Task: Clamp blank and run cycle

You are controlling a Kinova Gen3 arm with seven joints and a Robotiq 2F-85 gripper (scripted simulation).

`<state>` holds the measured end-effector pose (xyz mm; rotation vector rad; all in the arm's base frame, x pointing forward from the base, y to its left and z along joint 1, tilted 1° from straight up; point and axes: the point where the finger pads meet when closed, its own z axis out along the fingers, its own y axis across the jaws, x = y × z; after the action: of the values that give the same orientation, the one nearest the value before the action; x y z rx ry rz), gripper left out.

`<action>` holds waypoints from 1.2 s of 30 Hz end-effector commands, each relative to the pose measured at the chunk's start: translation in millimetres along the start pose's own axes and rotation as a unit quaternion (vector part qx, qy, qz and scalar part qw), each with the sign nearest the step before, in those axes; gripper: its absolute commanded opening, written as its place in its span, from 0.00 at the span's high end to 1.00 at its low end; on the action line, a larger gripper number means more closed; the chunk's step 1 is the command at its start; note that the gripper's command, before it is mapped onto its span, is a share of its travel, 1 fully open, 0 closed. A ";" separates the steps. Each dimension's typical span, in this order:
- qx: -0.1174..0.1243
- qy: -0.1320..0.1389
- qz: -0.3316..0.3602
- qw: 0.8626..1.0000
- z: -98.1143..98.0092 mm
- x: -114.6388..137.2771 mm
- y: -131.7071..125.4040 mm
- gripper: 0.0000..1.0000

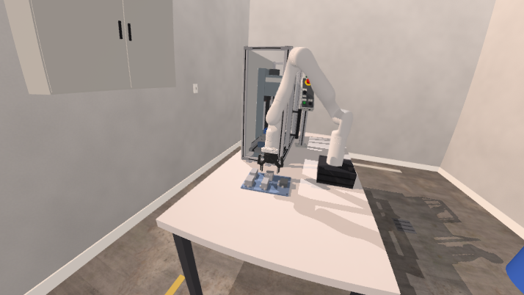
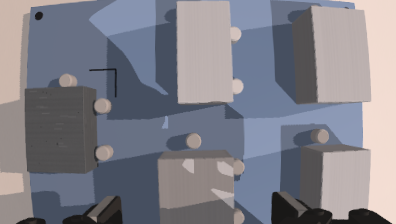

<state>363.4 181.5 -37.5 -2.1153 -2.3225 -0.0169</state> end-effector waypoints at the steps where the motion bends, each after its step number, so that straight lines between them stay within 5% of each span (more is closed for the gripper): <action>1: -0.001 0.000 0.000 1.000 -0.6 0.2 0.5 0.00; 23: -0.001 0.000 0.000 1.000 4.4 0.2 0.5 0.00; 24: -0.001 0.000 0.000 1.000 4.4 0.2 0.5 0.90; 36: -0.001 0.000 0.000 1.000 3.5 0.2 0.5 0.90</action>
<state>363.4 181.7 -41.5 -2.1152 -2.3223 -0.0176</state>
